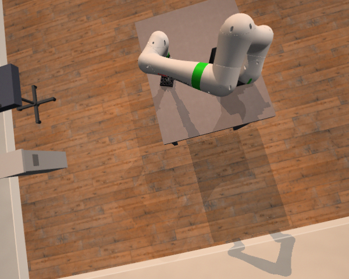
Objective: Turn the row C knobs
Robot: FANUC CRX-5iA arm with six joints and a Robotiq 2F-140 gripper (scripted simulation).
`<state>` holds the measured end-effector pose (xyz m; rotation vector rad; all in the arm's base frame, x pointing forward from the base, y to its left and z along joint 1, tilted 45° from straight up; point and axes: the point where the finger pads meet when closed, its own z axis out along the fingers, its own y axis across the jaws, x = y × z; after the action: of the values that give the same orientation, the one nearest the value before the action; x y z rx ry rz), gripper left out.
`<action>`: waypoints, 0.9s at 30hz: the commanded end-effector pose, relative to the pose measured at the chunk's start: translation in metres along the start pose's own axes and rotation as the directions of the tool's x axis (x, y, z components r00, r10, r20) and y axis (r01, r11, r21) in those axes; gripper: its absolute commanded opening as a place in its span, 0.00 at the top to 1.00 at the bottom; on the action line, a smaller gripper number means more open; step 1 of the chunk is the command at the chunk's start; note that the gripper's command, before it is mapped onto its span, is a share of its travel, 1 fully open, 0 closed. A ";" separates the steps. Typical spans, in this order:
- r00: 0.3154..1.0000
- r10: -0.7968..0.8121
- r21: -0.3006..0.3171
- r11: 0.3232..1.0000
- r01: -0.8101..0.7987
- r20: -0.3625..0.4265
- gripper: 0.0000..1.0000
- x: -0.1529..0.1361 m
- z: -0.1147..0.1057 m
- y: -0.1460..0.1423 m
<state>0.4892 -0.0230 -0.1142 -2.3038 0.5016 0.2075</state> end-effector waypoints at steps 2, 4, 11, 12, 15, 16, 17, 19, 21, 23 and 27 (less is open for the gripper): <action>1.000 0.000 0.000 1.000 0.000 0.000 0.88 0.000 -0.008 0.000; 1.000 0.000 0.000 1.000 0.000 0.000 0.88 0.000 -0.012 0.000; 1.000 0.000 0.000 1.000 0.000 0.000 0.88 0.000 -0.014 0.000; 1.000 0.000 0.000 1.000 0.000 0.000 0.88 0.000 -0.014 0.000; 1.000 0.000 0.000 1.000 0.000 0.000 0.88 0.000 -0.014 0.000; 1.000 0.000 0.000 1.000 0.000 0.000 0.88 0.000 -0.014 0.000; 1.000 0.000 0.000 1.000 0.000 0.000 0.88 0.000 -0.014 0.000; 1.000 0.000 0.000 1.000 0.000 0.000 0.88 0.000 -0.014 0.000; 1.000 0.004 0.000 1.000 -0.004 0.000 0.88 0.000 -0.014 0.000; 0.998 0.064 0.000 0.998 -0.064 0.000 0.88 0.000 -0.018 0.000; 0.970 0.244 0.000 0.970 -0.244 0.000 0.88 0.000 -0.030 0.000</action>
<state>0.4889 -0.0387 -0.0987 -2.2704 0.6495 0.2662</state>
